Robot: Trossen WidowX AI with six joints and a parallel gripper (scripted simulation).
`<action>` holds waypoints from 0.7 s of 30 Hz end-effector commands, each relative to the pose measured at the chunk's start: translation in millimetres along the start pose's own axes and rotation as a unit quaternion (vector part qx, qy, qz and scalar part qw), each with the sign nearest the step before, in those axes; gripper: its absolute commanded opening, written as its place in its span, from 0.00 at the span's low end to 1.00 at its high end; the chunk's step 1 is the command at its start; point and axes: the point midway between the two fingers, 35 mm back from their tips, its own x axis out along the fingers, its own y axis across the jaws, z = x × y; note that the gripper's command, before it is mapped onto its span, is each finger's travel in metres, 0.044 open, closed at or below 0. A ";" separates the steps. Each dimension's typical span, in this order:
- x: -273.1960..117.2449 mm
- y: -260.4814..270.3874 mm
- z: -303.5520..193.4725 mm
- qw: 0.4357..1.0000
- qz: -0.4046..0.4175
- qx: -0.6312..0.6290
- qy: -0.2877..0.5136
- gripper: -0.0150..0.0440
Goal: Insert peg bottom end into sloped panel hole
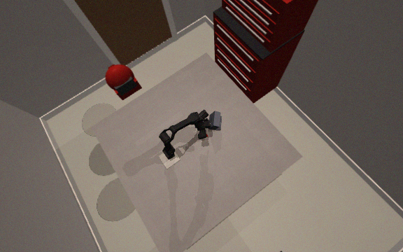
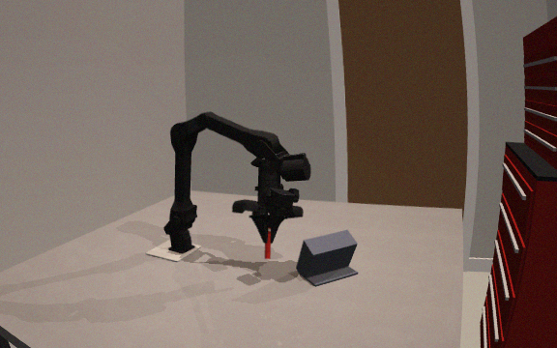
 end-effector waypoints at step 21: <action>-3.9 25.9 -2.6 0.998 -0.028 -0.022 -0.060 0.25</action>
